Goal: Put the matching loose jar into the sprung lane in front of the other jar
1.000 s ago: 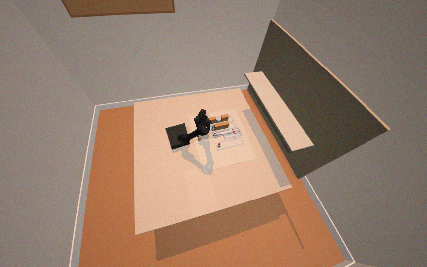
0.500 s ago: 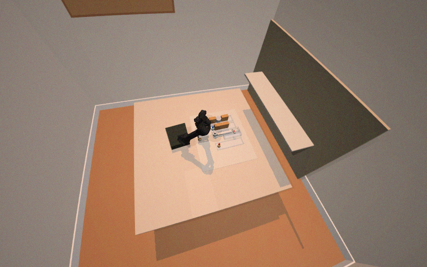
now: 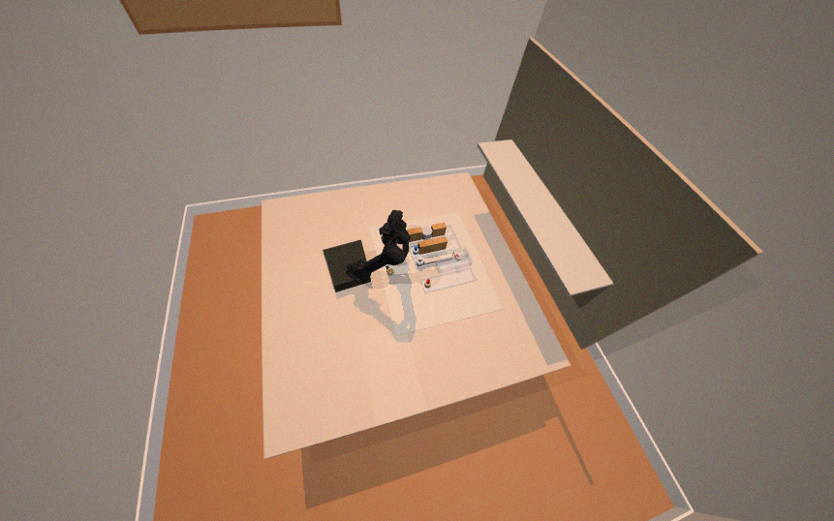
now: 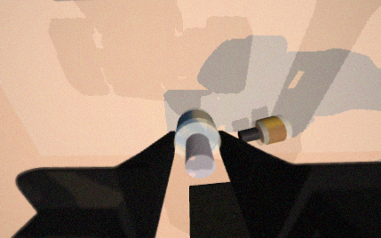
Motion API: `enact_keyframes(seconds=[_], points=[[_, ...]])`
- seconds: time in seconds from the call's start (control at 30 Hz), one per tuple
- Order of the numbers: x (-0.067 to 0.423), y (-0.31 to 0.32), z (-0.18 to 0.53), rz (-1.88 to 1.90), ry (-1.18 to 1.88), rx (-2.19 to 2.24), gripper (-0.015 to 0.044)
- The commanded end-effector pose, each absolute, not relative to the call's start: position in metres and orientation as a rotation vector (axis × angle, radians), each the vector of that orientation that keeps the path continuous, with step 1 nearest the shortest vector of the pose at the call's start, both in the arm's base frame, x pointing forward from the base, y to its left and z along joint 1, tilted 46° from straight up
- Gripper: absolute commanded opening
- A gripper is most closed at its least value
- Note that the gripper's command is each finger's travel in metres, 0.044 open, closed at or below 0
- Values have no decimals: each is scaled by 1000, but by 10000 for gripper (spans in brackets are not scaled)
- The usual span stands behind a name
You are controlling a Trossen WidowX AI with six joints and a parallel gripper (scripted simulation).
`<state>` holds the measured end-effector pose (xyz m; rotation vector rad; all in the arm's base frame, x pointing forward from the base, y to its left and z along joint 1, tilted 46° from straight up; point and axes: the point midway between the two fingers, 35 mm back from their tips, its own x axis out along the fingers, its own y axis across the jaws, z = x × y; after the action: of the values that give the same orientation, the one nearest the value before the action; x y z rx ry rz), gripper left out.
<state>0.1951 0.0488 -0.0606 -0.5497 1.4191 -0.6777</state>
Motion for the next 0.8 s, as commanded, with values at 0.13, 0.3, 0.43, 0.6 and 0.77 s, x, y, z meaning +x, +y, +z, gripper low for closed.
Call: enact_keyframes(seconds=[0.13,0.3,0.43,0.6,0.77], points=[[195,87,-19,-674,1417,-539,0],[192,98,-4,-676,1417,-540,0],[199,94,-4,-670,1419,-539,0],[219,81,-1,-655,1424,-537,0],[239,65,4,-647,1425,-539,0]])
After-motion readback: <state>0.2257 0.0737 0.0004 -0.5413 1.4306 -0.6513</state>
